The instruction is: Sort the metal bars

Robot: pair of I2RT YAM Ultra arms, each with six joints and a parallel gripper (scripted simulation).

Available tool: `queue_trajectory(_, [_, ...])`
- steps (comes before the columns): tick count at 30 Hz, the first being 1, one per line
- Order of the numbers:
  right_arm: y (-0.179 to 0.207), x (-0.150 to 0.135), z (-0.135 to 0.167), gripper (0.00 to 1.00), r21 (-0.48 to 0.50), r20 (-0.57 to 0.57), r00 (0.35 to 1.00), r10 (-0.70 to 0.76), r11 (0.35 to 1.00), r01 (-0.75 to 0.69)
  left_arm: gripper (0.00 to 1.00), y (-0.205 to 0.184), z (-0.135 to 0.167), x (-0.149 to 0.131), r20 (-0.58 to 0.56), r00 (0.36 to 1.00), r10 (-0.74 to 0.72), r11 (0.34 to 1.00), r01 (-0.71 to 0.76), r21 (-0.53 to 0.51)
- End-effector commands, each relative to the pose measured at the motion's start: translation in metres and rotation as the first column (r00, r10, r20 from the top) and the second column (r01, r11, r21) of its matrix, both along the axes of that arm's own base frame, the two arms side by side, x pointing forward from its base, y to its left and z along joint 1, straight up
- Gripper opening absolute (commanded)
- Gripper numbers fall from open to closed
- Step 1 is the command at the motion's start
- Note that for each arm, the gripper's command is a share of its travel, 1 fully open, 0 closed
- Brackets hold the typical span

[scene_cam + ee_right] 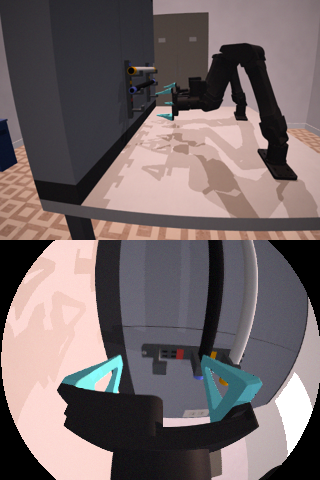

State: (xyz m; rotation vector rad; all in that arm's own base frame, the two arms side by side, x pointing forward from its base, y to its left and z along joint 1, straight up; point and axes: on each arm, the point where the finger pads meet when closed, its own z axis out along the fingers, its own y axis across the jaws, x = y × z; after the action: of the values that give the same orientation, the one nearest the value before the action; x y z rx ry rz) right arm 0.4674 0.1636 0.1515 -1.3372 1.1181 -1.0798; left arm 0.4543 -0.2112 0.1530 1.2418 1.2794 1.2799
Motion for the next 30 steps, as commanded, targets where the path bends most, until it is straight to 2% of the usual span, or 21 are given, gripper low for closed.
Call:
queue_trajectory(1, [0.001,0.008,0.019,1.00,0.027,0.053,0.999,0.000,1.000,-0.001,1.00,-0.001,0.018,0.007,0.049,0.999,0.004,0.999,-0.002,-0.046])
queue_trajectory(30, [0.001,0.008,0.064,1.00,0.027,0.053,0.999,0.000,1.000,-0.001,1.00,-0.001,0.063,0.007,0.049,0.999,0.004,0.999,-0.002,-0.046])
